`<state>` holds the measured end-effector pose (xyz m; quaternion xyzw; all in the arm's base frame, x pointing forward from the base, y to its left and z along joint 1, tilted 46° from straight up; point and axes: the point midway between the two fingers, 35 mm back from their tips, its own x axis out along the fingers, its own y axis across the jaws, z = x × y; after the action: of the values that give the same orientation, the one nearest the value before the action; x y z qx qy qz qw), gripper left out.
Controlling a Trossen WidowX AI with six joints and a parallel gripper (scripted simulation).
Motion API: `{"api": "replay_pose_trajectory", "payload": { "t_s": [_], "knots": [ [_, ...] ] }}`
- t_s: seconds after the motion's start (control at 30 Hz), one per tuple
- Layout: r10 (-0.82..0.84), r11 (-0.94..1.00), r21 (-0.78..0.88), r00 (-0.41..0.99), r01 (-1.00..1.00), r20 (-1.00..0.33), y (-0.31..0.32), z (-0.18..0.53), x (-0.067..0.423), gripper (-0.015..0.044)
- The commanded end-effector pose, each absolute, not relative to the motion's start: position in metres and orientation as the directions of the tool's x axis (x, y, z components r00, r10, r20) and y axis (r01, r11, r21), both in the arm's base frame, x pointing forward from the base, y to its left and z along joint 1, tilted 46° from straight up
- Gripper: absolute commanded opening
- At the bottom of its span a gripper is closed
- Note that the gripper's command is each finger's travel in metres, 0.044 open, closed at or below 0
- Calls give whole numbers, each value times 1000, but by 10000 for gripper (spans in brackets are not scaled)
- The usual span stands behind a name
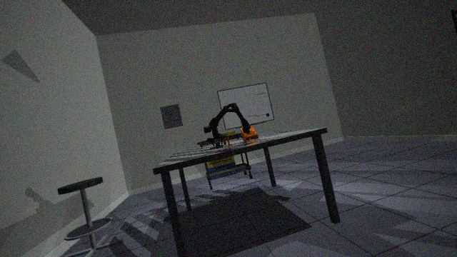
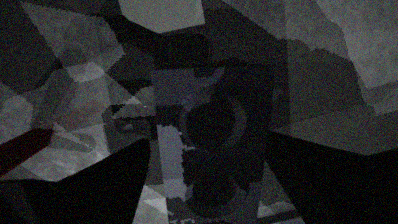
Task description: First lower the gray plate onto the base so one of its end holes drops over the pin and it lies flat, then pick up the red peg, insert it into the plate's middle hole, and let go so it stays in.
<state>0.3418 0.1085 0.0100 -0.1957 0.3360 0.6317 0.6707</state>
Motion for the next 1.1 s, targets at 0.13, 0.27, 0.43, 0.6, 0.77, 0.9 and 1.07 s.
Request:
{"api": "replay_pose_trajectory", "payload": {
  "t_s": [0.13, 0.27, 0.43, 0.6, 0.77, 0.9, 1.07],
  "knots": [
    [718, 129, 170, -26, -977, -695, 109, 9, 340, 164],
    [718, 129, 170, -26, -977, -695, 109, 9, 340, 138],
    [723, 128, 165, -21, -978, -691, 108, 14, 341, 26],
    [731, 128, 154, -12, -980, -683, 102, 25, 343, 0],
    [727, 130, 154, -12, -979, -687, 93, 33, 345, 0],
    [724, 131, 155, -13, -979, -690, 84, 41, 347, 0],
    [720, 132, 157, -14, -979, -693, 73, 51, 349, 0]
  ]
}}
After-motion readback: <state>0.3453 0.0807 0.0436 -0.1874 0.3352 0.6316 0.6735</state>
